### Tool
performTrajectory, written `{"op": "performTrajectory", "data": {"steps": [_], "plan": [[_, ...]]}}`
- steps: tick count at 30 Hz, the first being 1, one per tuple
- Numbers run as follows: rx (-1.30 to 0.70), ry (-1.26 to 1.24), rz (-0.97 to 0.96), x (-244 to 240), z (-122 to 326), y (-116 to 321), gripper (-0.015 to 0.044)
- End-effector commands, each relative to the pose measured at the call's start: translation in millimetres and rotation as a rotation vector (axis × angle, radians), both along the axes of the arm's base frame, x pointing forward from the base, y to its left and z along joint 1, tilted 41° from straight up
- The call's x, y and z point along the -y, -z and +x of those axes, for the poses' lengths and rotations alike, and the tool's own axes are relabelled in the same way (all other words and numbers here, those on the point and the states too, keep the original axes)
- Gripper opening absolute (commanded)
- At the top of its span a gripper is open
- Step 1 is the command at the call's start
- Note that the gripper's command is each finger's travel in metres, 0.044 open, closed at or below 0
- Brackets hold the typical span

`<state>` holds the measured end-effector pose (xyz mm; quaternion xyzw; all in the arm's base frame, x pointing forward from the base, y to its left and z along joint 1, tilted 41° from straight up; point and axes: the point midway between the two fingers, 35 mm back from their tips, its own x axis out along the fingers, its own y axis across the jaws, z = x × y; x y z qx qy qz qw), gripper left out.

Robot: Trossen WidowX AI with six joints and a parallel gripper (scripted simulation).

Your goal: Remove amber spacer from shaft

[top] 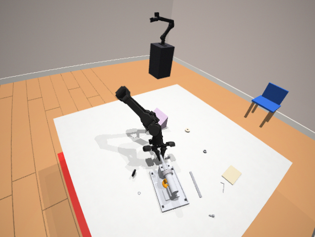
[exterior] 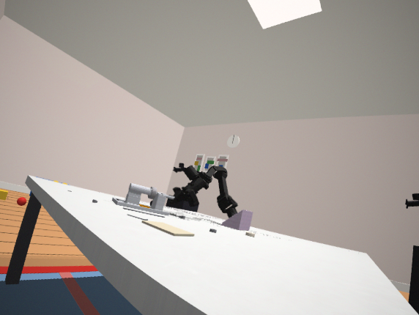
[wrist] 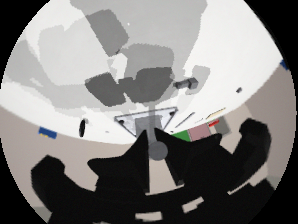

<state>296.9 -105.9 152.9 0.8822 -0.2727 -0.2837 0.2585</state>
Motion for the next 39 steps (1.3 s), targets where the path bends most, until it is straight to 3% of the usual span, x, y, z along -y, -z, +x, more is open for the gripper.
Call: {"op": "performTrajectory", "data": {"steps": [1,39], "plan": [[0.007,-0.007,-0.002,-0.5,2.7,-3.0,0.0000],[0.008,-0.007,-0.002,0.4,6.7,-4.2,0.0000]]}}
